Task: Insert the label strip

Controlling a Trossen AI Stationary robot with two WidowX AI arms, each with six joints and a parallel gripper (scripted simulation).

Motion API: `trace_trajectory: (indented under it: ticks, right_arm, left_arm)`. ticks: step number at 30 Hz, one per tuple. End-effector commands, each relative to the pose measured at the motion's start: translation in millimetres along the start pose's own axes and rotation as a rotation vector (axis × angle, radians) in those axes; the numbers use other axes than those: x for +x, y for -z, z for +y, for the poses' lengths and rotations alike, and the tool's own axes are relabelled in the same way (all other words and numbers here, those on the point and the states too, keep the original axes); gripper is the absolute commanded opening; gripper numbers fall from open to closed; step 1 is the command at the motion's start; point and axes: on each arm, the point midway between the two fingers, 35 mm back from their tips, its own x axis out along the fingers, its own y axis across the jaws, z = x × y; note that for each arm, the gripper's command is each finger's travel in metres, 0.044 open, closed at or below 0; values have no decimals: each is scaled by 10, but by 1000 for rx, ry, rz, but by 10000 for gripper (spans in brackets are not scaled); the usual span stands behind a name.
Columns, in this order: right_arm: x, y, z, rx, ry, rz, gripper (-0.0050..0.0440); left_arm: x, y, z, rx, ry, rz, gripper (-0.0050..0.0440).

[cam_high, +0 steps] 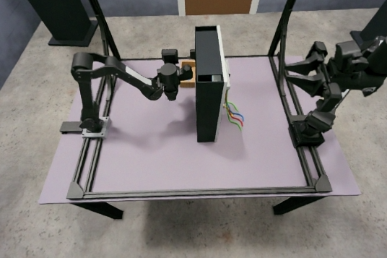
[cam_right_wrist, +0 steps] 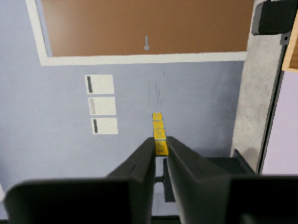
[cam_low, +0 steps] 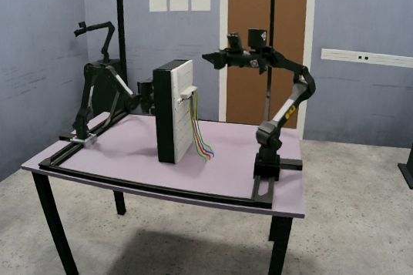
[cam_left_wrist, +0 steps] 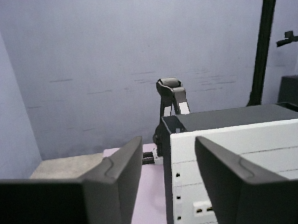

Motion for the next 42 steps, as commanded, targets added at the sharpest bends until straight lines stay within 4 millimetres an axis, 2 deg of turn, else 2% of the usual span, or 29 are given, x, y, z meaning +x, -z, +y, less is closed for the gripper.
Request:
trace_trajectory:
  ticks: [1, 9, 13, 26, 28, 42]
  right_arm:
    - [3, -16, 88, -23, -4, -4, -50]
    - [3, -16, 88, -23, -4, -4, -50]
    - [3, -16, 88, -23, -4, -4, -50]
    - [3, -16, 88, -23, -4, -4, -50]
    - [3, -16, 88, -23, -4, -4, -50]
    - [3, -16, 88, -23, -4, -4, -50]
  left_arm:
    - [107, -94, 3, 21, 11, -12, 160]
    - [386, -139, -21, 32, 50, -19, 160]
    - [460, -148, -37, 34, 60, -21, 160]
    - [963, -188, -259, 48, 122, -35, 160]
    - [963, -188, -259, 48, 122, -35, 160]
    - [1479, -193, -738, 60, 189, -52, 160]
